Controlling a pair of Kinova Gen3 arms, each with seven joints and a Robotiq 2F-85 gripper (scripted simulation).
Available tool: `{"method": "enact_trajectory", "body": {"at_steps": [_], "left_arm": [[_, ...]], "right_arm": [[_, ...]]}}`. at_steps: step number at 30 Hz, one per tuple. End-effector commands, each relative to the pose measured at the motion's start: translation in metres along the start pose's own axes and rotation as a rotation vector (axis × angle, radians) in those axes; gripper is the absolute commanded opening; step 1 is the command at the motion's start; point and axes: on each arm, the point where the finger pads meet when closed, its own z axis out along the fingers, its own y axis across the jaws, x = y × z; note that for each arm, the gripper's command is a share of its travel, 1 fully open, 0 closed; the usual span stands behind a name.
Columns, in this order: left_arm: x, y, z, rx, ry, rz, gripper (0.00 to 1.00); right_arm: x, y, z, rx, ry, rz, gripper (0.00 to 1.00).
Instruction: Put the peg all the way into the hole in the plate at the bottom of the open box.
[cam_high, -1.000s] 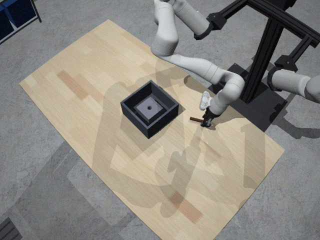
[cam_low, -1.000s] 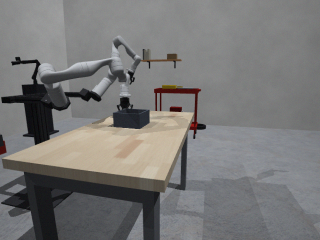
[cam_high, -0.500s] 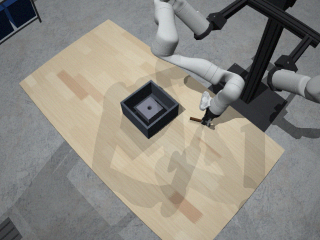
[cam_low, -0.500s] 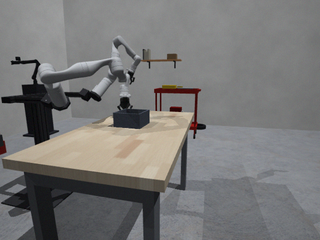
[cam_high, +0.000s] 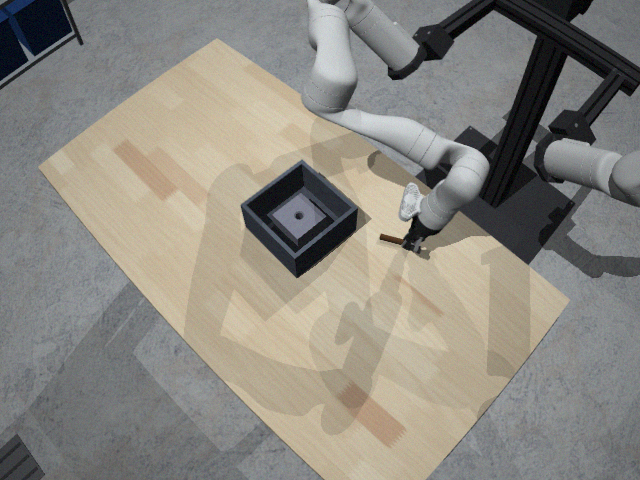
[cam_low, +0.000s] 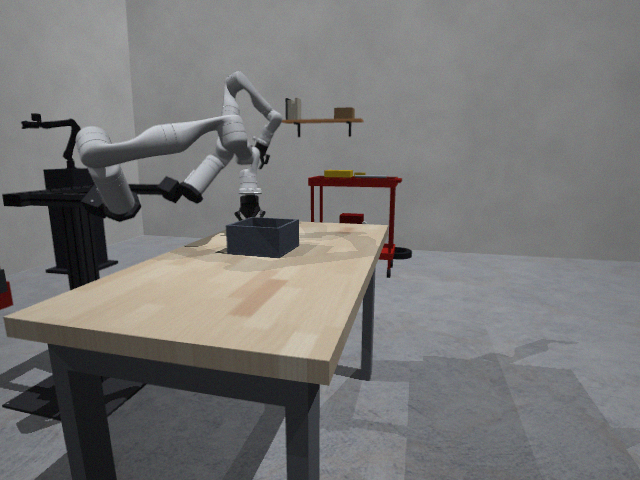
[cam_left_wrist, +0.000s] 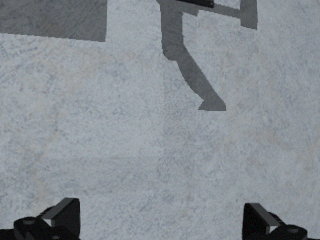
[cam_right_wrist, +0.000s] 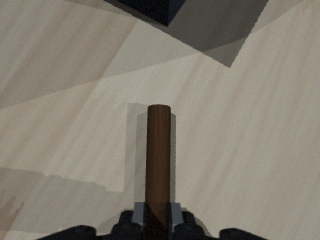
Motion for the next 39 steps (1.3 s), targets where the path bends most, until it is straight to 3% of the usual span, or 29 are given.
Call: {"method": "enact_trajectory", "body": {"at_steps": [1,14,22,24,32,39], "left_arm": [[0.000,0.000,0.000,0.000,-0.001,-0.001,1.000],[0.000,0.000,0.000,0.000,-0.001,-0.001,1.000],[0.000,0.000,0.000,0.000,-0.001,-0.001,1.000],[0.000,0.000,0.000,0.000,-0.001,-0.001,1.000],[0.000,0.000,0.000,0.000,-0.001,-0.001,1.000],[0.000,0.000,0.000,0.000,-0.001,-0.001,1.000]], "right_arm": [[0.000,-0.001,-0.001,0.002,-0.001,0.001,0.099],[0.002,-0.001,-0.007,0.002,-0.001,0.001,0.099],[0.011,-0.001,-0.044,0.002,-0.001,0.001,0.099],[0.011,-0.001,-0.044,0.002,-0.001,0.001,0.099],[0.023,-0.001,-0.085,0.002,-0.001,0.001,0.099],[0.025,-0.001,-0.096,0.002,-0.001,0.001,0.099]]}}
